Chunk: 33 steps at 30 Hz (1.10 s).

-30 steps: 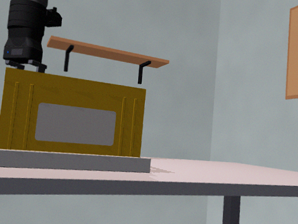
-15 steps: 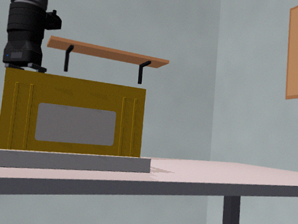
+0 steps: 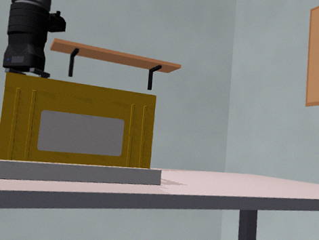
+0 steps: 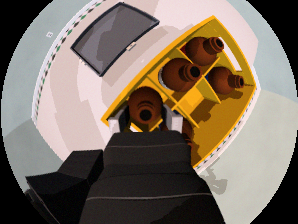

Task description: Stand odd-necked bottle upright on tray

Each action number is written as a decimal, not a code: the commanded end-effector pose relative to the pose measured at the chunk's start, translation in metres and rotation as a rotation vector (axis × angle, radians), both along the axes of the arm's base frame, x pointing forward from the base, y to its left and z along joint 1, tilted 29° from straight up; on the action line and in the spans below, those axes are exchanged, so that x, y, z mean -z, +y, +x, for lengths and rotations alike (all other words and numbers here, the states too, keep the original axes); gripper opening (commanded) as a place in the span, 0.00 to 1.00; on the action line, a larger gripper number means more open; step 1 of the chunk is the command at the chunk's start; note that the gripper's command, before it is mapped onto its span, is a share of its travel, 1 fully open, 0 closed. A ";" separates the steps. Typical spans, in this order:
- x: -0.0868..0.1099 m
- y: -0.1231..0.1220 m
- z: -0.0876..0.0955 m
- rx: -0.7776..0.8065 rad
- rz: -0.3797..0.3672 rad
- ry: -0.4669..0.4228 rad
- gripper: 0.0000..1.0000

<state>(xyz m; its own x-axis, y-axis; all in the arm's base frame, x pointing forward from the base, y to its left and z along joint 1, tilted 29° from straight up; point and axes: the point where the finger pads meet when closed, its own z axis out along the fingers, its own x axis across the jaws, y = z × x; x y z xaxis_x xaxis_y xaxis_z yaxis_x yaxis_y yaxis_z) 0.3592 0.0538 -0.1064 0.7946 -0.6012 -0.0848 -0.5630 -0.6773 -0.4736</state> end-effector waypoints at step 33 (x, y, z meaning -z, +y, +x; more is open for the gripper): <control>0.000 0.000 0.000 0.000 -0.001 -0.001 0.00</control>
